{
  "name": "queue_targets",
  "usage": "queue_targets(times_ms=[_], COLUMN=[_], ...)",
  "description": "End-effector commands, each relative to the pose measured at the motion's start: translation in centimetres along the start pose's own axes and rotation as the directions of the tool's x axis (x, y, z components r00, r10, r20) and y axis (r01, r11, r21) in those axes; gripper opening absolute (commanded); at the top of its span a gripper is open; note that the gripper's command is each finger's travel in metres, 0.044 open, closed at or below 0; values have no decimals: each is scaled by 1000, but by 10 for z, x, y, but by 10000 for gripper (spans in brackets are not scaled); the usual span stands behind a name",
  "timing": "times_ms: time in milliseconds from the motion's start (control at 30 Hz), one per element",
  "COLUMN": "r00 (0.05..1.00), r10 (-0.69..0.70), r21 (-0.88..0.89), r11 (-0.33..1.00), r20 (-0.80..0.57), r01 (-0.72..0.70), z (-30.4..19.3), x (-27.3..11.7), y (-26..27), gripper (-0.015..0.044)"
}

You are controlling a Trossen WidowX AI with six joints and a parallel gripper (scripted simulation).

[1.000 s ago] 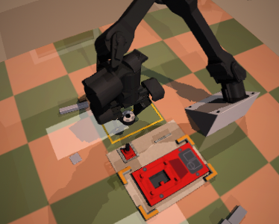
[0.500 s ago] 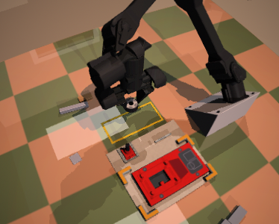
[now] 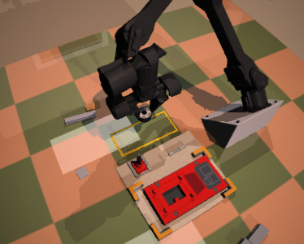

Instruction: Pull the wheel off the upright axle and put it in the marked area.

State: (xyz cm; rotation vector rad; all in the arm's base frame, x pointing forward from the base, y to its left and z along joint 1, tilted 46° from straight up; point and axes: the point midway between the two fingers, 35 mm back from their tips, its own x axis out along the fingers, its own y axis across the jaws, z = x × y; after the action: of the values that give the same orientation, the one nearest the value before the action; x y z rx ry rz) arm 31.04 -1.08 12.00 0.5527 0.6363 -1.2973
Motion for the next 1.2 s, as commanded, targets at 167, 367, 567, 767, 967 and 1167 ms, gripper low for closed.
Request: queue_targets(times_ms=[167,367,567,767,967,1167], r00=[1000,1000,1000,1000,1000,1000], r10=[-1,-1,-1,-3,-3,-2], r21=[-6,-6,-6,2,2,-1], r11=[1000,1000,1000,1000,1000,1000], r20=[2,3,9,3,3,2], r01=[1,1,1,3,3,2], z=[-1,0,1,2,2,1], x=[32,65,88,85,85,63], y=[2,1,-2,-1,-1,1], gripper=[0,0,0,79,236,300])
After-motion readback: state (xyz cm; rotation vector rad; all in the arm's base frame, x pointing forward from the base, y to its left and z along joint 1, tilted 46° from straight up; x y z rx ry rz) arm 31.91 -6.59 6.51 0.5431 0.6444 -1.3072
